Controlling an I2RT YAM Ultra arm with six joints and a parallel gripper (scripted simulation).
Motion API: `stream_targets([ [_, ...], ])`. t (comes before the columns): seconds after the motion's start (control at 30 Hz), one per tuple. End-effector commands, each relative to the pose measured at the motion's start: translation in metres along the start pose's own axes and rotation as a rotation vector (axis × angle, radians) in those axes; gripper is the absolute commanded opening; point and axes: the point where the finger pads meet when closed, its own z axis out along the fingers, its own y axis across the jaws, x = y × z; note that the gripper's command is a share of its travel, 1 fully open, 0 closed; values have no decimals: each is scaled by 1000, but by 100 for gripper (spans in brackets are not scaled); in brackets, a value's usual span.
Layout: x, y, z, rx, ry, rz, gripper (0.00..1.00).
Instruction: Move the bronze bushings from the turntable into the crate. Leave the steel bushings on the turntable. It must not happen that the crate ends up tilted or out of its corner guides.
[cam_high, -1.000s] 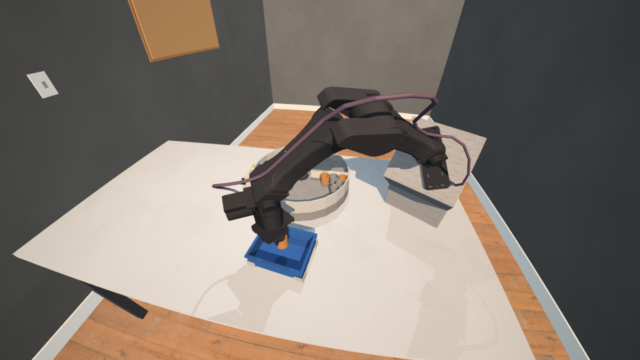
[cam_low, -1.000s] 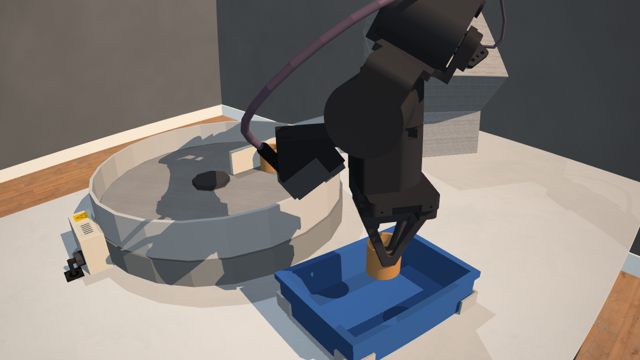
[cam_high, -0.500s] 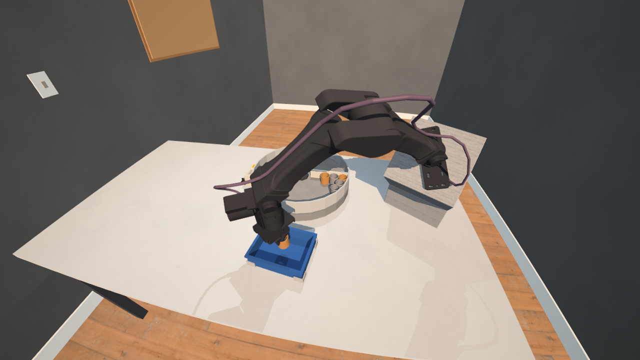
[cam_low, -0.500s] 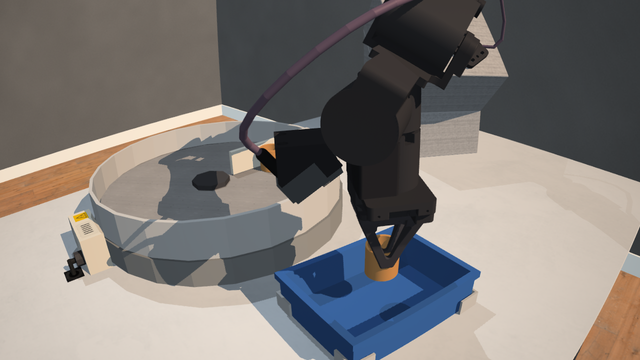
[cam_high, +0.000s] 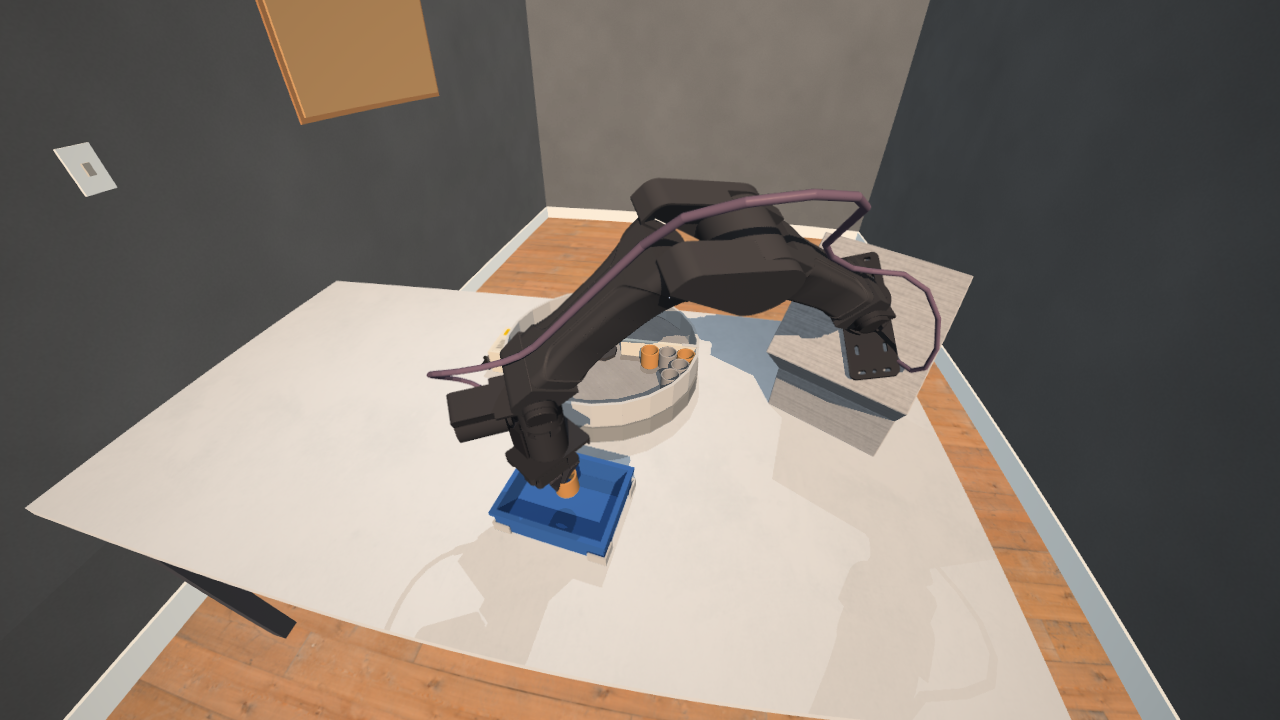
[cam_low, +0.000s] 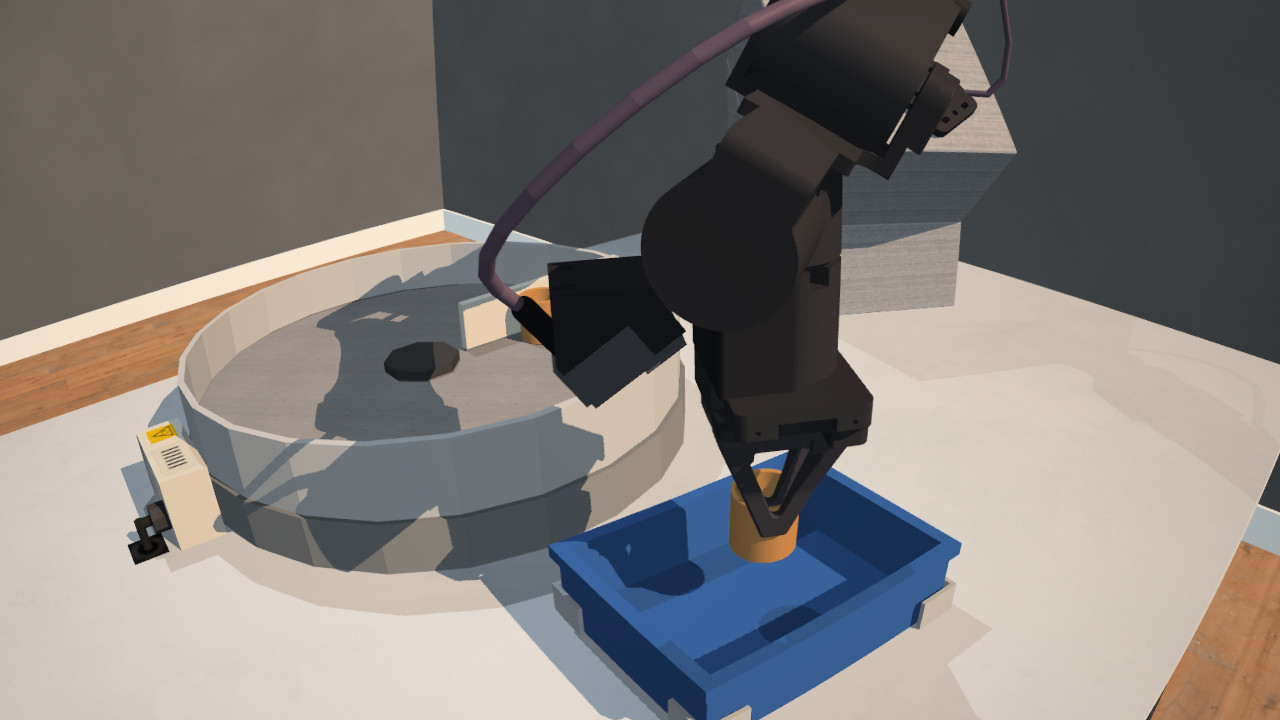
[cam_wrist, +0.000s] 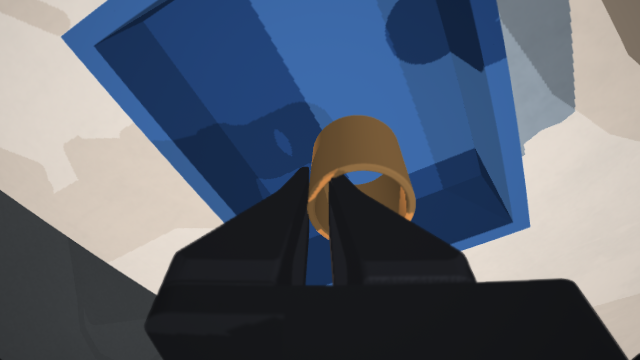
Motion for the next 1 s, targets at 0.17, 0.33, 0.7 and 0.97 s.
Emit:
stream_targets([
  [0.17,-16,15,-17,-40,-46,-14,0],
  [0.33,-16,15,-17,-40,-46,-14,0],
  [0.7,-18,13,-12,-35,-45,-10,0],
  [0.97,-19,12,-3,-34,-46,1,0],
])
